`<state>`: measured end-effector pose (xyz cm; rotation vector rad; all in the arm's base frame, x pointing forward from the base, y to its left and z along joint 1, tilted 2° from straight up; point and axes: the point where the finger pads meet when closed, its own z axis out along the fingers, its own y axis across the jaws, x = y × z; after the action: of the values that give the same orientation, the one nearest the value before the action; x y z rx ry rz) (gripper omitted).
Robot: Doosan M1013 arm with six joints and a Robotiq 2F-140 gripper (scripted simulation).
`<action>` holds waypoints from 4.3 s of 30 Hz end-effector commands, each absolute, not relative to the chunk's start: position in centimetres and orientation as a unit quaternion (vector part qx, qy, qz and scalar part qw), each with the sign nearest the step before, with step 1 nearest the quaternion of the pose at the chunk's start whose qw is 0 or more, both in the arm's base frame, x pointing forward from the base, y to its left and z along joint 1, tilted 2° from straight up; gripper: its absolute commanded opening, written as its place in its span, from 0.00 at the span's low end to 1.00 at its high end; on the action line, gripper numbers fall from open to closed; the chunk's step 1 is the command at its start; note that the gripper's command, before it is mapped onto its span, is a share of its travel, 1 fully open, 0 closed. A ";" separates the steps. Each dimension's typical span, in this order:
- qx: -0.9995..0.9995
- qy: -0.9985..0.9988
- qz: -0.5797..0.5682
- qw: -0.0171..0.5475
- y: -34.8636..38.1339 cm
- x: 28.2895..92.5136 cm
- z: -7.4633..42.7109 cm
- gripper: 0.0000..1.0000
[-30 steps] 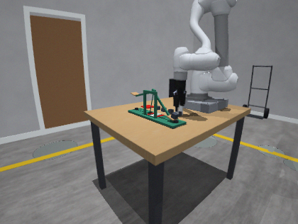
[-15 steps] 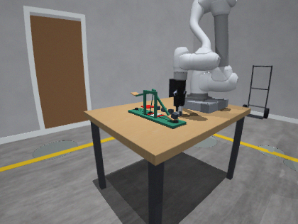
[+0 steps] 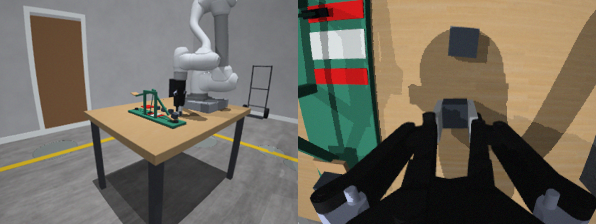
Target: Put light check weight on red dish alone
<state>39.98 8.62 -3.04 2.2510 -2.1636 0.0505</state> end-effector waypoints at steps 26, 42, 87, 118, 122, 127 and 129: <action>0.721 -0.693 0.016 0.009 8.9 39.9 3.7 0.24; 0.718 -0.696 0.016 0.009 8.8 39.9 4.0 0.24; 0.698 -0.716 0.016 0.009 -19.8 38.7 19.3 0.24; 0.698 -0.716 0.016 0.009 -20.5 55.6 19.6 0.24; 0.698 -0.716 0.016 0.009 -20.5 55.6 19.5 0.24; 0.698 -0.716 0.016 0.009 -20.6 55.7 18.7 0.24; 0.698 -0.716 0.016 0.009 -20.6 55.7 18.2 0.24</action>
<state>55.65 -20.58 18.63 2.1789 -2.2375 0.0512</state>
